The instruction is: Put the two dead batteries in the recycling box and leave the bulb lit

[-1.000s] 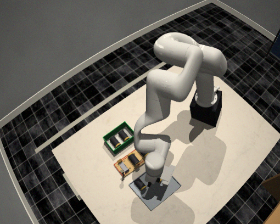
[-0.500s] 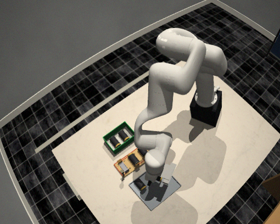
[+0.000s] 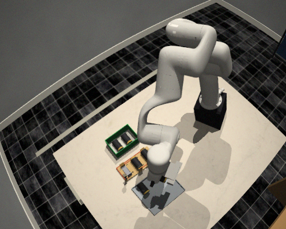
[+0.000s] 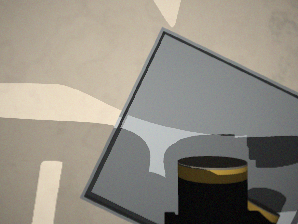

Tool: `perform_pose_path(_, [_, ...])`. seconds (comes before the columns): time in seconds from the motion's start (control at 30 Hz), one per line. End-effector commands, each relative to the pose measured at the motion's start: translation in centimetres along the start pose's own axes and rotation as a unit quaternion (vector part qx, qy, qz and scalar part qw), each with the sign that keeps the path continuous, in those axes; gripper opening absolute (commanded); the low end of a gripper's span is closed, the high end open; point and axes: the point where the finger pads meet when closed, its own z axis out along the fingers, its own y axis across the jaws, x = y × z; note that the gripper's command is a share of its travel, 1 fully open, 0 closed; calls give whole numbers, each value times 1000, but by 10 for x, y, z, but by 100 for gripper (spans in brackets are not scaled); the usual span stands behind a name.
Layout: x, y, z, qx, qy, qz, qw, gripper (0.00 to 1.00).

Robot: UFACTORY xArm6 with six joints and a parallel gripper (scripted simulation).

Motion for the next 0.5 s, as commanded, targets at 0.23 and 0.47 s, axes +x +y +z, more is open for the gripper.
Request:
perform_pose_path(0.23, [0, 2, -3, -3, 0, 110, 994, 28])
perform_pose_path(0.47, [0, 2, -3, -3, 0, 225, 974, 28])
